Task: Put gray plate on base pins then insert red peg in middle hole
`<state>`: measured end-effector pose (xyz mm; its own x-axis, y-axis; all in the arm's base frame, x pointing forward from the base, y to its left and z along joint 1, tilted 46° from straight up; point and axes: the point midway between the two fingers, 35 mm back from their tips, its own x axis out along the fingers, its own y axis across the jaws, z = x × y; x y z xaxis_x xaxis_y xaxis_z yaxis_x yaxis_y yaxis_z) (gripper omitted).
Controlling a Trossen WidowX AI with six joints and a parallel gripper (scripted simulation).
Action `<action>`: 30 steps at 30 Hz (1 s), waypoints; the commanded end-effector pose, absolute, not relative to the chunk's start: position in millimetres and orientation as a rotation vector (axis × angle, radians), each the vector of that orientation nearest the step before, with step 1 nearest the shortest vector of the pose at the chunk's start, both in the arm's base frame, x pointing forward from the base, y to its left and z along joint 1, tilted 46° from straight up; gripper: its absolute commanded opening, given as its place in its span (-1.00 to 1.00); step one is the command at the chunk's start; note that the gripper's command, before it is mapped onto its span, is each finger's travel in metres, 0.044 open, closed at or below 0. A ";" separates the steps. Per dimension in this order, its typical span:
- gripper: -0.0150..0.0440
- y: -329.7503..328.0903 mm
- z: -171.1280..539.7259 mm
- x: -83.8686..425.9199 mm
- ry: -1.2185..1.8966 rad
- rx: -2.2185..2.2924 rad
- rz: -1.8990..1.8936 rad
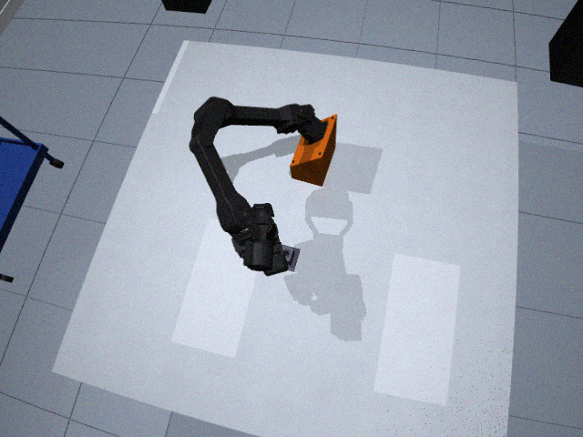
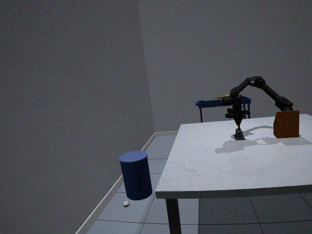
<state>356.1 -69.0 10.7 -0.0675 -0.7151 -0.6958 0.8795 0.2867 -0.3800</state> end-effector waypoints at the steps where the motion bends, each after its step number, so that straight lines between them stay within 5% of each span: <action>1: -0.40 -68.9 10.8 356.3 0.970 0.214 -1.325; 6: 0.02 -68.9 10.8 356.3 0.970 0.214 -1.325; 30: 0.02 -61.8 17.0 355.6 0.969 0.207 -1.323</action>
<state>355.3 -64.1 15.0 -0.0677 -0.7172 -0.6936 0.8760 0.2900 -0.3853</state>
